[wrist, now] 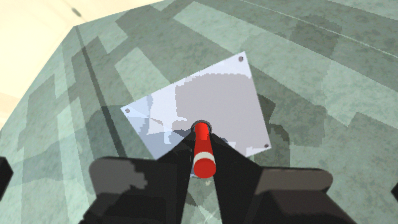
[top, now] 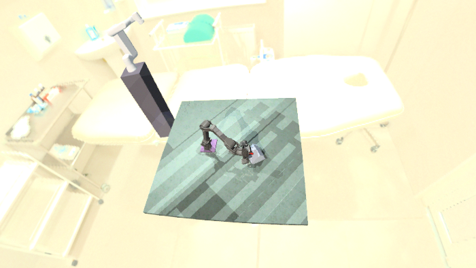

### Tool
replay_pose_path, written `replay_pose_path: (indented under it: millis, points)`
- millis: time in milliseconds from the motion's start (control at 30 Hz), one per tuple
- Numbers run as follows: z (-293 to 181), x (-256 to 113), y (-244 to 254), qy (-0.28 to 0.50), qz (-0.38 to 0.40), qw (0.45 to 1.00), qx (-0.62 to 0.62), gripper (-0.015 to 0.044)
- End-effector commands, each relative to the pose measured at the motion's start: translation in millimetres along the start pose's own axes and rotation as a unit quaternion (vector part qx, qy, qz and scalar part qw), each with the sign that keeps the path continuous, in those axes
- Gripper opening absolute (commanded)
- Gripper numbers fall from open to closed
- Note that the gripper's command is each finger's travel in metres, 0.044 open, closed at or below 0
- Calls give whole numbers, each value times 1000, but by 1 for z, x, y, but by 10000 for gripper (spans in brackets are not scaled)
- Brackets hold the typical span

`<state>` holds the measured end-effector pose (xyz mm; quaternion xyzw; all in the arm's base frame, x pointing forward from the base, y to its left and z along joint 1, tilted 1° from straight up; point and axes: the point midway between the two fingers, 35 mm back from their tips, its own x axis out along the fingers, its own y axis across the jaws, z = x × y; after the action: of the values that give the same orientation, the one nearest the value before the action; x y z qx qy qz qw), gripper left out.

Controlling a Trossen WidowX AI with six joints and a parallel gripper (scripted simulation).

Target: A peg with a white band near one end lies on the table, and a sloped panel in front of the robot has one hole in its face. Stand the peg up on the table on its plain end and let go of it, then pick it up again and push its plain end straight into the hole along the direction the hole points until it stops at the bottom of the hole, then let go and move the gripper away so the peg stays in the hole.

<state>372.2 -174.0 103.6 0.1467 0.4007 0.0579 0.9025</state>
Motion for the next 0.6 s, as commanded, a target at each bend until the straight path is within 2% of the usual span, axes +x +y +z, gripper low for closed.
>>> replay_pose_path:
  millis: [0, 33, 567]
  points:
    - [0, 0, 0, 0, 0, 1000, 0, 0]
    - [0, 0, 0, 0, 0, 1000, 0, 0]
    - [0, -4, 0, 0, 0, 1000, 0, 420]
